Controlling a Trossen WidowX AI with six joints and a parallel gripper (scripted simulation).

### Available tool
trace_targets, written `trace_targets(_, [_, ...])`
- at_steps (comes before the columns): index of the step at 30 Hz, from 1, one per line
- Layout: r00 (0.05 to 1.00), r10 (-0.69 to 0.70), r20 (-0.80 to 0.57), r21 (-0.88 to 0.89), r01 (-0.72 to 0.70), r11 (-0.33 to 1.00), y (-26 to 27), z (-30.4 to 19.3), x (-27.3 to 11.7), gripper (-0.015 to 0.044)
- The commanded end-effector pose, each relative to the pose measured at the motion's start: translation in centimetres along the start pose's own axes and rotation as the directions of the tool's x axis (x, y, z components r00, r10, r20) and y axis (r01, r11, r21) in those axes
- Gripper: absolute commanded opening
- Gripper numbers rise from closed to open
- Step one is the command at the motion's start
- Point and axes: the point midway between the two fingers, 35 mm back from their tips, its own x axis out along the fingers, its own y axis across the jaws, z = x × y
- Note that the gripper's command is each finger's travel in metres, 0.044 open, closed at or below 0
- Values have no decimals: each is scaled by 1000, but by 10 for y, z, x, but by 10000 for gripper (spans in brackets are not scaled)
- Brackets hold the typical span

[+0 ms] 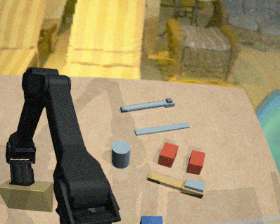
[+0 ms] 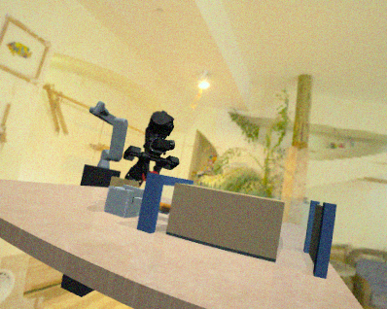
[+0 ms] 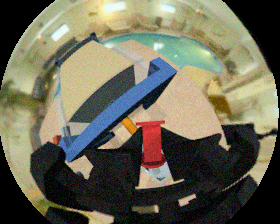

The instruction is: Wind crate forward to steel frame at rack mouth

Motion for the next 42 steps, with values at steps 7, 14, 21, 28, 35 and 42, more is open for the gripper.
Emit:
trace_targets(7, [999,22,-24,12,-22,1000,21,-15,-3,0])
trace_targets(14, [999,22,-25,12,-22,1000,29,-23,-6,0])
trace_targets(21, [999,23,-26,12,-23,1000,36,-30,-10,0])
trace_targets(28, [999,23,-27,13,-23,1000,43,-39,-14,0])
trace_targets(35, [999,24,-28,13,-23,1000,48,-47,-18,0])
trace_targets(42, [999,24,-28,14,-23,1000,52,-57,-23,0])
